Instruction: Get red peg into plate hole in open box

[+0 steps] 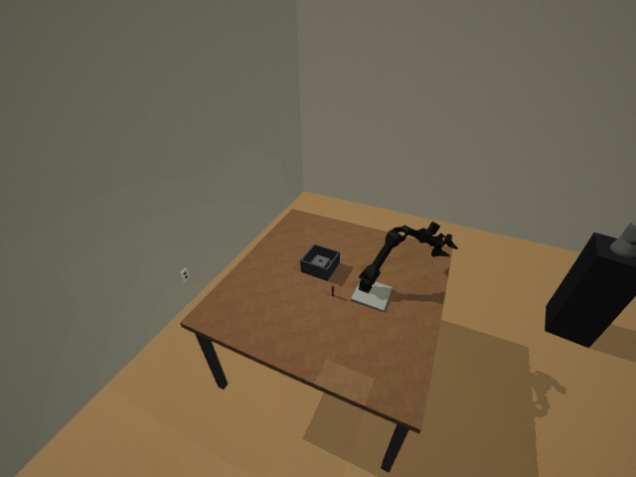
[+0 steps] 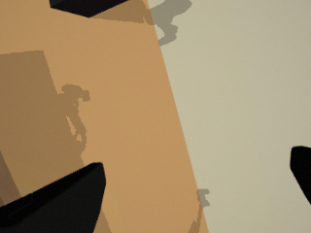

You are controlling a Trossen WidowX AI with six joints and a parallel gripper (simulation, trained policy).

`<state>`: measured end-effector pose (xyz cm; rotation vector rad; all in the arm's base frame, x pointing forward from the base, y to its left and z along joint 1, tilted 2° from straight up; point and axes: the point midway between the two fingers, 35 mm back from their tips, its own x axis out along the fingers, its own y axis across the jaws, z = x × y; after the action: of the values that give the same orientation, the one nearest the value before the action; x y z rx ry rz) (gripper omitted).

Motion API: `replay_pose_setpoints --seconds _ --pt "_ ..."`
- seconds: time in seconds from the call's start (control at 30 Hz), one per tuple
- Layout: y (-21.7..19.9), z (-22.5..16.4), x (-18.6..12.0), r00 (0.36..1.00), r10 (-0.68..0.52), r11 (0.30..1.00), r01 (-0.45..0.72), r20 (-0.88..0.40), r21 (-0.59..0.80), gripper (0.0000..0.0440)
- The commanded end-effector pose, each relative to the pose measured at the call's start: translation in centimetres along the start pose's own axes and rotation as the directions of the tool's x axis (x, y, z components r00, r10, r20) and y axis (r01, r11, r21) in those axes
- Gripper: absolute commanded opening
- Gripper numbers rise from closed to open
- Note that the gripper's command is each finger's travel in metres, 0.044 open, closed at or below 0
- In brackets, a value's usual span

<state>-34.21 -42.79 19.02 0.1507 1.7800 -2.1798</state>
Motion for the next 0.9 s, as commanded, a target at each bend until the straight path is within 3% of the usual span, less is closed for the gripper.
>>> replay_pose_setpoints --seconds 0.0,0.07,0.17,0.47,0.87 --pt "0.4 0.3 -0.5 1.000 0.008 1.000 -0.008 0.009 -0.014 0.0418" --pt "1.3 1.0 -1.7 0.999 0.031 0.999 -0.030 0.032 -0.044 0.0440" --pt "3.4 2.5 -4.8 0.994 0.080 0.993 -0.073 0.080 -0.091 0.0440" --pt "9.8 6.8 -17.6 0.931 0.255 0.965 -0.227 0.260 -0.133 0.0440" --pt "15.2 5.9 -34.9 0.773 0.471 0.882 -0.413 0.425 -0.228 0.0440"
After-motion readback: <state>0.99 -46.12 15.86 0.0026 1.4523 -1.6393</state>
